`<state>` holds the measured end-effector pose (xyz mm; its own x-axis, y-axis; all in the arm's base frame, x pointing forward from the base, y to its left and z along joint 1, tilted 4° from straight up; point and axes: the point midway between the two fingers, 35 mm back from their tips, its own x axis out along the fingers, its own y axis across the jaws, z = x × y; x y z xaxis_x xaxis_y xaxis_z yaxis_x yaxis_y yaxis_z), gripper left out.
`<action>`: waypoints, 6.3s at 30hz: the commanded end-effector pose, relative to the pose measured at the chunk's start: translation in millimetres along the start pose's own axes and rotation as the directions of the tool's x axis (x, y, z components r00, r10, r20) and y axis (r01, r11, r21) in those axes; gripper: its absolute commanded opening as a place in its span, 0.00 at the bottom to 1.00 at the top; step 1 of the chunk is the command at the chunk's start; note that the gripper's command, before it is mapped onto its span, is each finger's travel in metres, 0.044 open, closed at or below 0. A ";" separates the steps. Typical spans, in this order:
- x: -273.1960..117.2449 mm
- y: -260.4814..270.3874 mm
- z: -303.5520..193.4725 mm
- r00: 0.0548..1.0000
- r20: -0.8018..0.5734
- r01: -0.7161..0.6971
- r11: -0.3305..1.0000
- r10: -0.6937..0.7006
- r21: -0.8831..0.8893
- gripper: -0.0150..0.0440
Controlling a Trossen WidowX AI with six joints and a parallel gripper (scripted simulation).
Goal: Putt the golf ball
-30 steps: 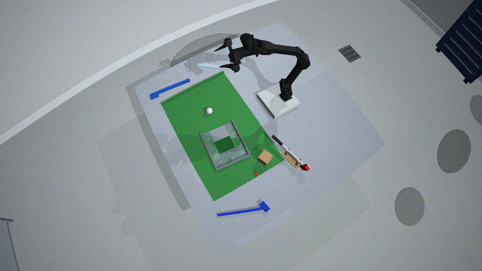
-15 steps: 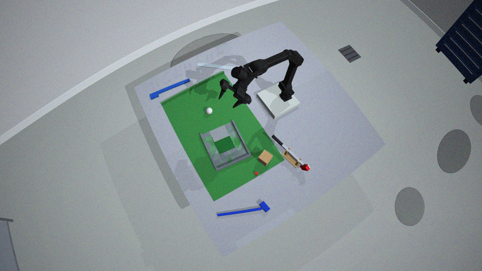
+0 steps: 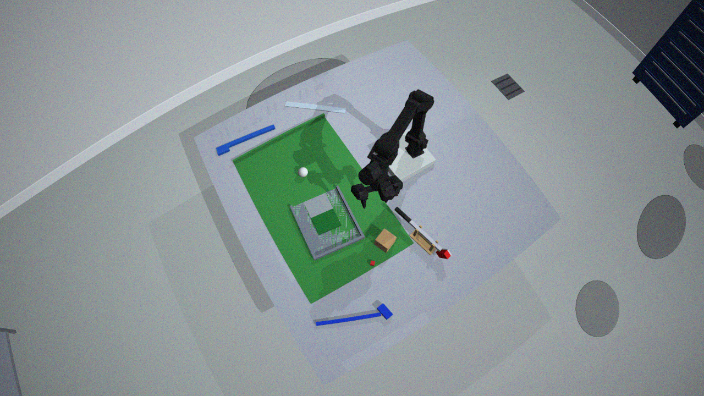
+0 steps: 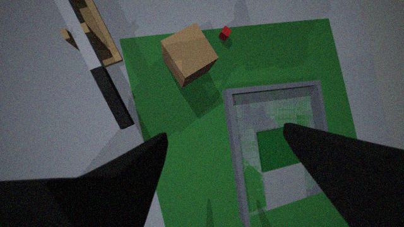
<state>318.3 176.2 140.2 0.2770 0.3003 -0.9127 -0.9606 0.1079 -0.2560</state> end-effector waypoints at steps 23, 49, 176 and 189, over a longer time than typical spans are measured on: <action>66.8 114.7 27.5 0.933 -0.123 -0.358 0.897 0.337 -0.258 1.00; 102.5 124.4 12.8 0.933 -0.123 -0.358 0.897 0.337 -0.258 1.00; -136.7 0.3 -329.6 0.882 -0.401 0.398 0.063 0.248 0.915 0.25; -123.0 4.0 -337.1 0.881 -0.401 0.400 0.059 0.249 0.915 0.25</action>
<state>273.5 -176.8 153.4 -0.0025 -0.0838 -0.9965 0.0636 0.9945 -0.0838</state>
